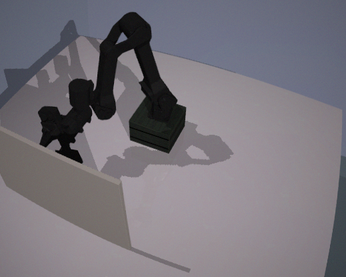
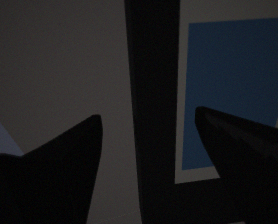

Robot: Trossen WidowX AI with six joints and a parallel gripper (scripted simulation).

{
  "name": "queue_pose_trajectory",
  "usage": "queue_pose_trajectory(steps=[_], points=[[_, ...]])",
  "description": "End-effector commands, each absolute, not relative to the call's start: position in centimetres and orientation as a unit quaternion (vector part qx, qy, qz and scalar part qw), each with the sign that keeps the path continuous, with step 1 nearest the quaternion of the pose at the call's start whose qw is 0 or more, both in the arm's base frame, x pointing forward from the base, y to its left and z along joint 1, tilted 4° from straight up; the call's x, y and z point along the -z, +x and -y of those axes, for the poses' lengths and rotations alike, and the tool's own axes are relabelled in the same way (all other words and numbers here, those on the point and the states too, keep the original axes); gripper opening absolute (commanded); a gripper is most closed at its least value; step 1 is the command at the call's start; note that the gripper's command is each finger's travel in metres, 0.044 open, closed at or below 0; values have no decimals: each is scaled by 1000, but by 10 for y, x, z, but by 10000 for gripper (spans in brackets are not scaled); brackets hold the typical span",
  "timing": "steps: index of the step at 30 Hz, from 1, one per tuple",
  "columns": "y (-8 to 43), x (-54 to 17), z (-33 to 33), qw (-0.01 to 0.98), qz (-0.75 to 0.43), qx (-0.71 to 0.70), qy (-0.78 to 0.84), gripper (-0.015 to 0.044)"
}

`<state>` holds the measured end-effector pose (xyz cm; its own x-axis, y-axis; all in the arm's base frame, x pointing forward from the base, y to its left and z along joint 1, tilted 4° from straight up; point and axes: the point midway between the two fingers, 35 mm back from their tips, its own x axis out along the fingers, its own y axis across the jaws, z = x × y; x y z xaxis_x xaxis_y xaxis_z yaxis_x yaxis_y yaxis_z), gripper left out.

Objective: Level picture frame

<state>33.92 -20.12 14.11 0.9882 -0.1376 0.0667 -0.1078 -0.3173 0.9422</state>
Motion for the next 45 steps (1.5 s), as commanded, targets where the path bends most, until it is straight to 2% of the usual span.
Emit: queue_pose_trajectory(steps=[1, 17, 24, 31, 32, 45], points=[[339, -140, 202, 578, 77, 16, 812, 260], [340, -139, 203, 578, 77, 16, 812, 260], [340, -139, 203, 578, 77, 16, 812, 76], [340, -139, 203, 578, 77, 16, 812, 30], [340, -139, 203, 578, 77, 16, 812, 3], [339, -140, 203, 578, 77, 16, 812, 0]])
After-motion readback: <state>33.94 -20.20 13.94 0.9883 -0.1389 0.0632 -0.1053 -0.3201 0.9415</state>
